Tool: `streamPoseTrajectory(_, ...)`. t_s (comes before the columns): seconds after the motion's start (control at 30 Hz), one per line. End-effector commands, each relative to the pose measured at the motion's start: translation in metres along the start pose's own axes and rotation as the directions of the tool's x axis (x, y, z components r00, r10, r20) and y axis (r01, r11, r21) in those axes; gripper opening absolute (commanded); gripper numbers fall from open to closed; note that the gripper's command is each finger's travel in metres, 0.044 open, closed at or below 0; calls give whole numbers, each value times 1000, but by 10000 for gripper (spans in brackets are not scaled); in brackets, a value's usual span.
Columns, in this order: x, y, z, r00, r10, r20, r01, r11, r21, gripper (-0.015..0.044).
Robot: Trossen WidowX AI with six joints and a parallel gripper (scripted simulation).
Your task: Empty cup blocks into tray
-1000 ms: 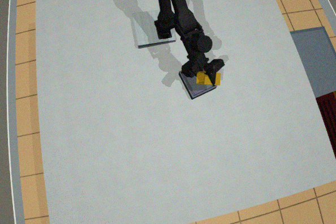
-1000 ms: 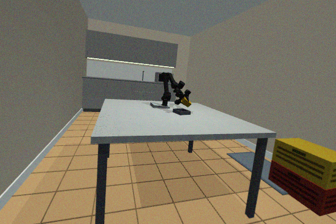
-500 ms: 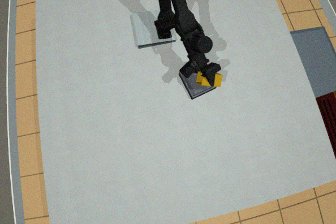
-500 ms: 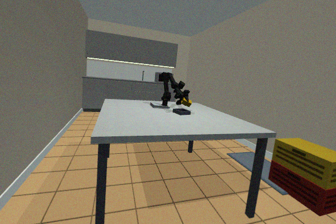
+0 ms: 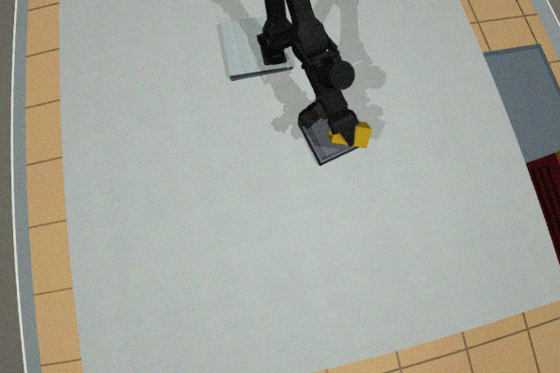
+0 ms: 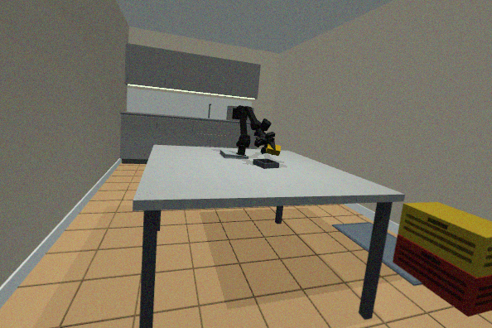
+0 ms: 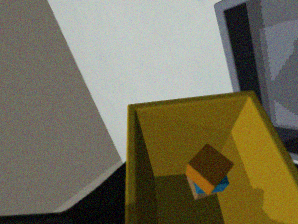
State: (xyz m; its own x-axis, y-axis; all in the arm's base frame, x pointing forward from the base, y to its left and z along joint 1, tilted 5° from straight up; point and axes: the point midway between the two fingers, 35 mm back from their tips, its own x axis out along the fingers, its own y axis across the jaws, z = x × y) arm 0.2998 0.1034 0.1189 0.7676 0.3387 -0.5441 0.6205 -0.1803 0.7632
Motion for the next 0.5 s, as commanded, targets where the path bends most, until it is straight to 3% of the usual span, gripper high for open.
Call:
streamPoseTrajectory(0.0,1,-1,1,1000,0,6,0,995,100,0)
streamPoseTrajectory(0.47,3,-1,1,1000,0,6,-2,919,395,0)
